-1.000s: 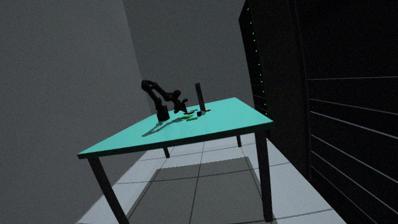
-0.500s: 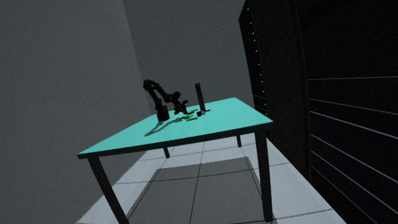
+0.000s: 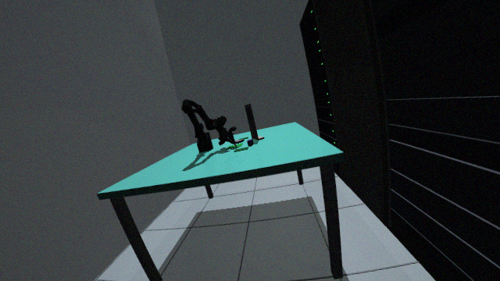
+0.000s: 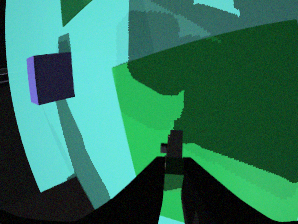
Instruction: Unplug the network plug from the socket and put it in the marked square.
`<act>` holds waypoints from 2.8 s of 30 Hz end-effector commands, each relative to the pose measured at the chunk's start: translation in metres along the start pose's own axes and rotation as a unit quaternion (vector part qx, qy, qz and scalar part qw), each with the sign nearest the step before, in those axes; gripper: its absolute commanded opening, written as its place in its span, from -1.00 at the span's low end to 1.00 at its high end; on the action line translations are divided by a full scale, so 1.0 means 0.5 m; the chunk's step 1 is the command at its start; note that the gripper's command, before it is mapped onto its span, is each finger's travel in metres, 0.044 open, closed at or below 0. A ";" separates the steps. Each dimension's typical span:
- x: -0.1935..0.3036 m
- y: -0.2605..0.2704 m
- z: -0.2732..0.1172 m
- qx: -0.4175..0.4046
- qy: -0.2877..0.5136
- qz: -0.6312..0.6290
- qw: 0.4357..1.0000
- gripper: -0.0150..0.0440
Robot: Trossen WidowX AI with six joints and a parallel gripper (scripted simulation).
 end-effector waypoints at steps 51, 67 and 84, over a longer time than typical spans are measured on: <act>0.001 0.000 -0.035 0.002 0.002 -0.001 1.000 0.04; 0.007 0.005 -0.052 0.004 0.003 -0.001 1.000 0.04; 0.020 0.020 -0.070 0.010 0.006 0.001 1.000 0.04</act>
Point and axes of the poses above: the point midway between the two fingers, 35 mm back from their tips, its own z axis out along the fingers, its own y axis across the jaws, x = y × z, the point moved 7 cm from there along -z, back along the fingers, and after that the axes turned 13 degrees about z, right-handed, at the moved point
